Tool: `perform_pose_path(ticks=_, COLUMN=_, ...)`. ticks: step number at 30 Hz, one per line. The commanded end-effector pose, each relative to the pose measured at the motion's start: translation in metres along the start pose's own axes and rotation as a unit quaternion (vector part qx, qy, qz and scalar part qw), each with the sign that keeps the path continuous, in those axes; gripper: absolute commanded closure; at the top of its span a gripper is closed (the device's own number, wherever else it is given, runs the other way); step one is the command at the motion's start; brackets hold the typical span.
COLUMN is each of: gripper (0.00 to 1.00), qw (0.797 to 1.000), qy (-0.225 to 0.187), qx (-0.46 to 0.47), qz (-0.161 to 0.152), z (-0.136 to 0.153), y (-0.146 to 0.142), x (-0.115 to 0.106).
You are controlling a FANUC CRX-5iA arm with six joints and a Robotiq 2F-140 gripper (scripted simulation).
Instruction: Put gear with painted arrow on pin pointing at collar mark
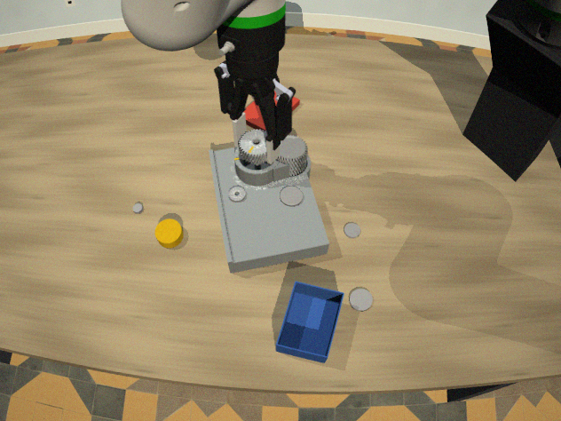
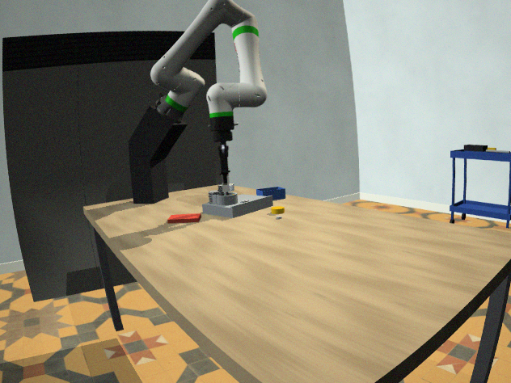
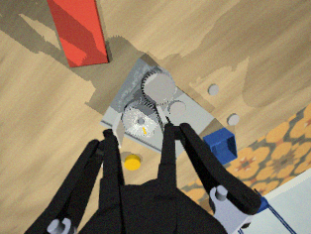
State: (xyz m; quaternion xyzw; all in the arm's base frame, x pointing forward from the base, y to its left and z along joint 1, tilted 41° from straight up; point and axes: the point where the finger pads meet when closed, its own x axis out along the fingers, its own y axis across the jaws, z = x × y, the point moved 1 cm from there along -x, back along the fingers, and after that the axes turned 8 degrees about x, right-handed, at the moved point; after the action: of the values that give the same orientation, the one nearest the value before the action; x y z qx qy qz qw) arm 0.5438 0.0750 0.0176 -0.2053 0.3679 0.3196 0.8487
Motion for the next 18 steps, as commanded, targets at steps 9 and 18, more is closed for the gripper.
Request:
perform_pose_path(ticks=9, gripper=1.0, qw=1.0, qy=0.0, qx=0.0, qz=0.0, z=0.0, y=-0.0002, x=0.0015)
perform_pose_path(ticks=18, gripper=1.0, qw=1.0, qy=0.0, qx=0.0, qz=0.0, z=0.0, y=-0.0002, x=0.0027)
